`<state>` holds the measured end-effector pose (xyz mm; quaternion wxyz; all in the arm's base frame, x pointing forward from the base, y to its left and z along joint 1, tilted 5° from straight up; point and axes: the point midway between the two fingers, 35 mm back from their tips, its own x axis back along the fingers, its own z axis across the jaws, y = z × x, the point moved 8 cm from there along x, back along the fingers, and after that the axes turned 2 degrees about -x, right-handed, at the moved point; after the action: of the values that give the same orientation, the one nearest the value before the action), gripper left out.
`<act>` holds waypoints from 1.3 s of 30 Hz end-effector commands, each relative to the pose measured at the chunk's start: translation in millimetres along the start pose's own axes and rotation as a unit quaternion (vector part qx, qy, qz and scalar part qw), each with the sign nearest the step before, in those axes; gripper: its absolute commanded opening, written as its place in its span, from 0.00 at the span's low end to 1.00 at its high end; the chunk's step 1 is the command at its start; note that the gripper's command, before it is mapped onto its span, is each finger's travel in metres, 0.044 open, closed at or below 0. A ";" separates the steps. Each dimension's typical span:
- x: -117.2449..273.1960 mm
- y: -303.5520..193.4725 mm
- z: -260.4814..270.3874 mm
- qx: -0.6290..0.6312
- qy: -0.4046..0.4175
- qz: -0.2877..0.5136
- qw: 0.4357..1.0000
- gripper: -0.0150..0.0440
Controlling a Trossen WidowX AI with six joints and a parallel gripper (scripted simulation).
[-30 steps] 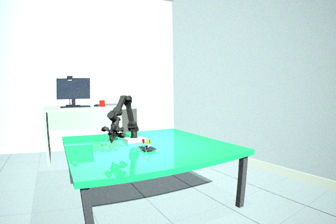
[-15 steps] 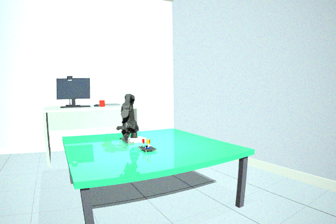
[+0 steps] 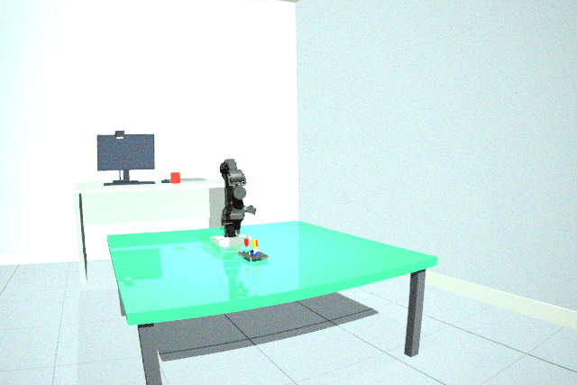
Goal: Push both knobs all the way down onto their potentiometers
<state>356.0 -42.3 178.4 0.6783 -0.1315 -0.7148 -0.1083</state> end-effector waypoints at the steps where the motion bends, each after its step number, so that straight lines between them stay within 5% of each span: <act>1: 11.2 22.1 12.8 0.067 0.029 0.000 0.997 0.25; 39: -23.2 33.4 25.2 0.104 0.048 0.001 0.993 0.25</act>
<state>344.1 -3.5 154.5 0.7210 -0.0582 -0.6894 -0.0390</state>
